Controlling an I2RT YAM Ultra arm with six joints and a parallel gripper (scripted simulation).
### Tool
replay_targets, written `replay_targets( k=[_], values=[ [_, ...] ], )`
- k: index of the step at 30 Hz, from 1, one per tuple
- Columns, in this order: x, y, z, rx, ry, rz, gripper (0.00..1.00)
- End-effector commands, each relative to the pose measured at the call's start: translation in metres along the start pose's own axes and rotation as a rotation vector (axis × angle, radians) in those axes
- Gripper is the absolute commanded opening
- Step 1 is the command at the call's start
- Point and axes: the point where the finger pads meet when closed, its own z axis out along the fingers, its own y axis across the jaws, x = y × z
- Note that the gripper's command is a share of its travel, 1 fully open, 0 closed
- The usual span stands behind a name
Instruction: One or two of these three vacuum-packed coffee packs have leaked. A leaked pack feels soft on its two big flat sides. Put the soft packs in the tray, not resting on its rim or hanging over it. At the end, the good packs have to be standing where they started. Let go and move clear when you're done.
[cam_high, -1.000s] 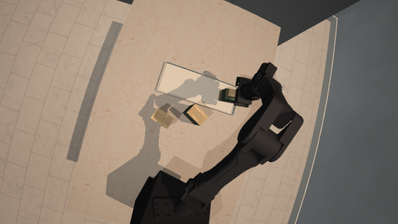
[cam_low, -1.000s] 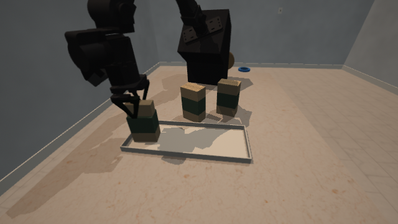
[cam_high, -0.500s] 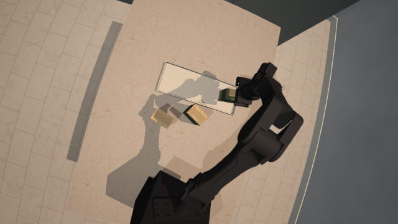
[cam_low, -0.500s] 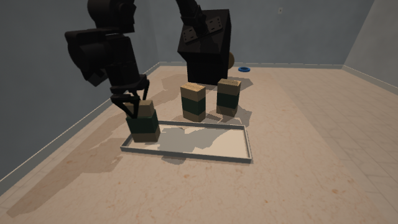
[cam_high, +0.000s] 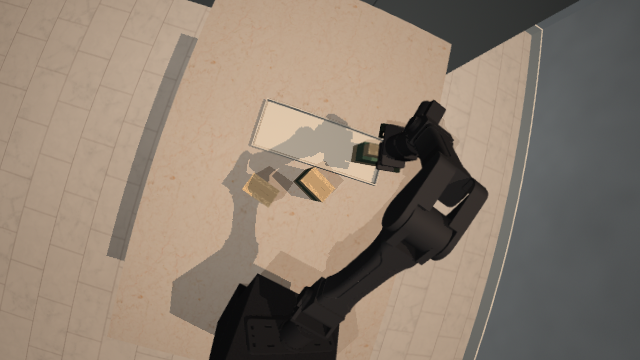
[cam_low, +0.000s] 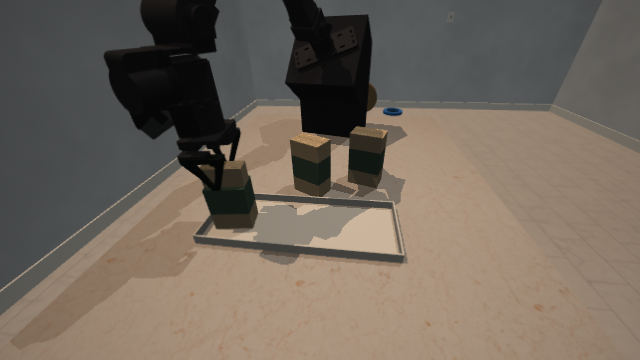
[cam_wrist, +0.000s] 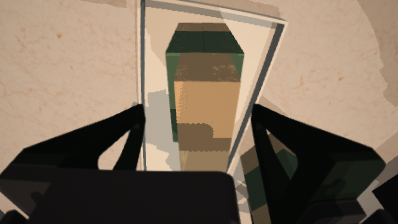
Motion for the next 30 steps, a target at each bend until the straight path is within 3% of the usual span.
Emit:
replay_targets(
  k=[1,12,15,19,21,25,26,30],
  values=[
    [-0.003,0.014,-0.012,-0.034,-0.023,-0.006,0.79],
    [-0.003,0.014,-0.015,-0.036,-0.024,-0.006,0.79],
    [-0.009,0.011,-0.036,-0.031,-0.036,-0.002,0.79],
    [-0.006,0.009,-0.086,-0.035,-0.027,-0.004,0.79],
    [-0.006,0.009,-0.096,-0.035,-0.027,-0.004,0.79],
    [-0.006,0.009,-0.096,-0.035,-0.027,-0.004,0.79],
    [-0.005,0.004,-0.082,-0.003,-0.010,-0.001,0.79],
    [-0.001,-0.007,-0.074,0.028,0.001,0.005,0.79]
  ],
)
